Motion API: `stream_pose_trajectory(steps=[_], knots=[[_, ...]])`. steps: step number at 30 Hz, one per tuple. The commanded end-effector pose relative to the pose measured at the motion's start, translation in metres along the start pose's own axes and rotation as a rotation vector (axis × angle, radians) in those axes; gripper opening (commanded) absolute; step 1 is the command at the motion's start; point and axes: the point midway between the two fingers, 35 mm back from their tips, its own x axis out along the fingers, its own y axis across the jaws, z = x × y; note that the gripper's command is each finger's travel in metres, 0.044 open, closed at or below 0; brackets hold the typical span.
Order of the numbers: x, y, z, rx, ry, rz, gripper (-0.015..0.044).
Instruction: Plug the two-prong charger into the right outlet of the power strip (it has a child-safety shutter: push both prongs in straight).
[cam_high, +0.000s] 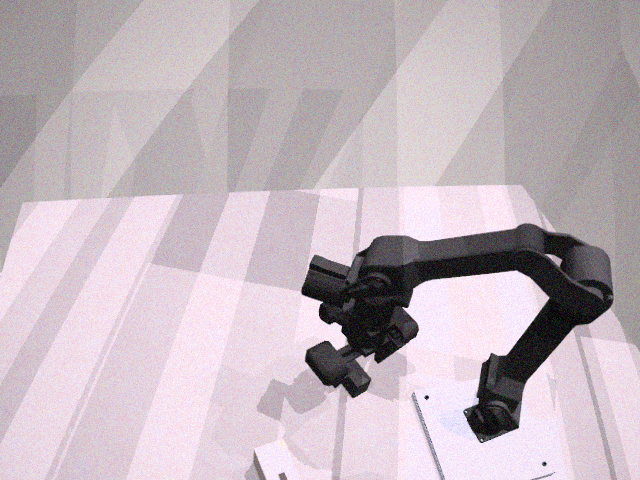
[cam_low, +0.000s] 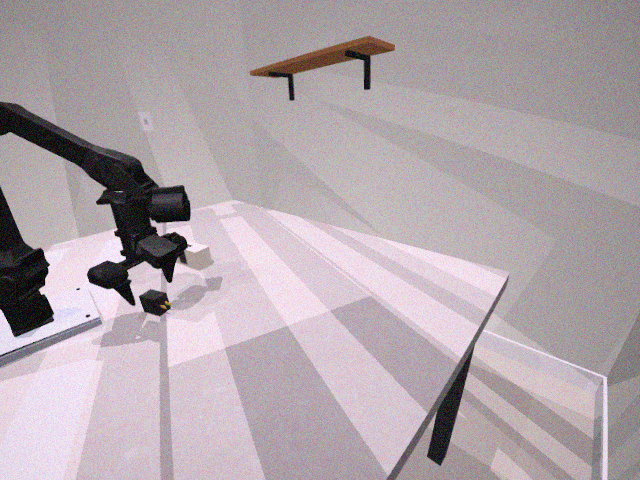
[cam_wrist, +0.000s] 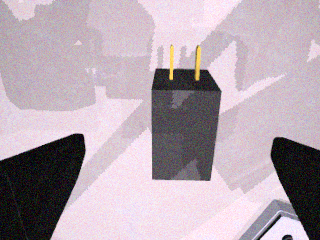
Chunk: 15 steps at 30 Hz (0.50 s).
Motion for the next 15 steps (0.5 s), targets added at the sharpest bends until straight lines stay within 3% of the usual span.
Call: stream_pose_trajectory(steps=[1,15], knots=[[0.008,-0.001,0.001,-0.004,0.003,-0.009,0.0440],[0.030,-0.002,0.002,-0.004,0.003,-0.009,0.0440]])
